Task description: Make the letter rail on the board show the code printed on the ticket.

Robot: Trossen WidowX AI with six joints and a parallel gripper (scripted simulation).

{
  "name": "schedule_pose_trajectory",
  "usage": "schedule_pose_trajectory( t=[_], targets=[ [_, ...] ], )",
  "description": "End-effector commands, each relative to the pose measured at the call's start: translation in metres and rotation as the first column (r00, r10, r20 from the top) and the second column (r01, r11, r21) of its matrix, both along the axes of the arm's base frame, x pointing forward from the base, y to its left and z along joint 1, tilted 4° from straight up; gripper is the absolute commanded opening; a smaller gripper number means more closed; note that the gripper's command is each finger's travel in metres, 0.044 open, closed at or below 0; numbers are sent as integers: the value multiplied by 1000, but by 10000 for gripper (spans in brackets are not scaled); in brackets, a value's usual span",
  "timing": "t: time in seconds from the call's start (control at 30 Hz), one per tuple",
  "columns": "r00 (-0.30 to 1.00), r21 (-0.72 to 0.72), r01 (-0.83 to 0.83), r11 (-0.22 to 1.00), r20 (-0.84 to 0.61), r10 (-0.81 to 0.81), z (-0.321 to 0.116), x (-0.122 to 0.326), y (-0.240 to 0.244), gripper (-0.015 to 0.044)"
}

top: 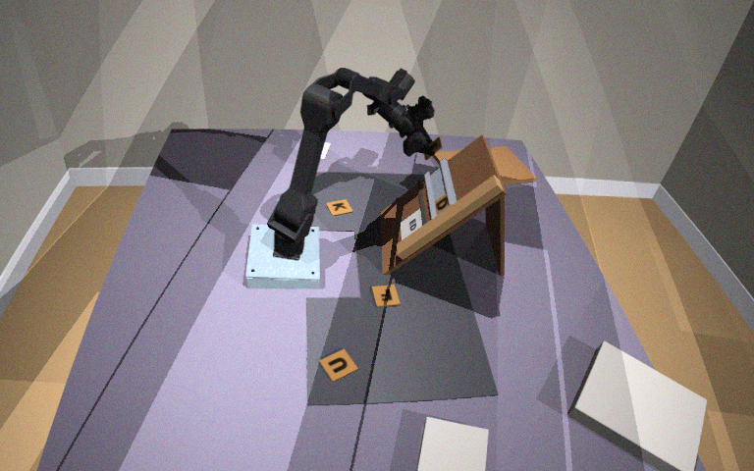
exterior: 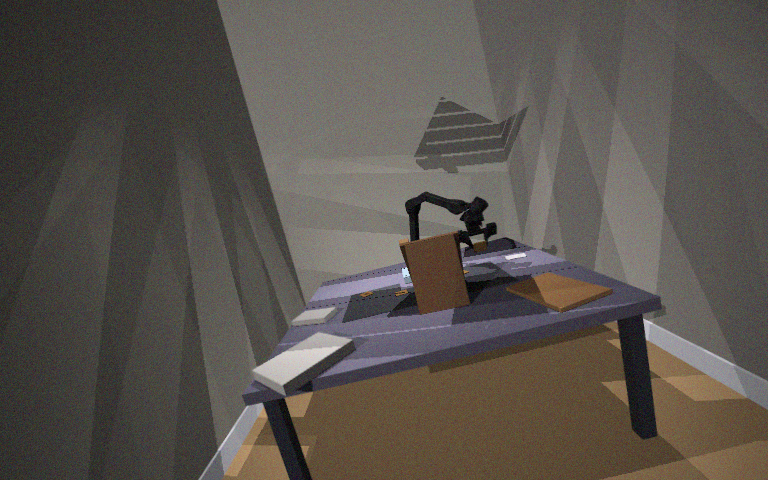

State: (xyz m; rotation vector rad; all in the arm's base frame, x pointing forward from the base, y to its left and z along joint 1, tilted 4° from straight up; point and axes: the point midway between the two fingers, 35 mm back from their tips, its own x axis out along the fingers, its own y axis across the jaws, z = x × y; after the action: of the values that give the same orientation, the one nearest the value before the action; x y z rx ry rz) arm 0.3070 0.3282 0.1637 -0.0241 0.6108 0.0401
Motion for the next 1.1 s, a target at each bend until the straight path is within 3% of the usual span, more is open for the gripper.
schedule_pose_trajectory(
  t=[0.0, 1.07],
  targets=[
    [1000, -6, -6, 1000, -5, 6, -2, -1, -2, 0],
    [1000, -8, -6, 1000, -5, 6, -4, -1, -18, 0]
  ],
)
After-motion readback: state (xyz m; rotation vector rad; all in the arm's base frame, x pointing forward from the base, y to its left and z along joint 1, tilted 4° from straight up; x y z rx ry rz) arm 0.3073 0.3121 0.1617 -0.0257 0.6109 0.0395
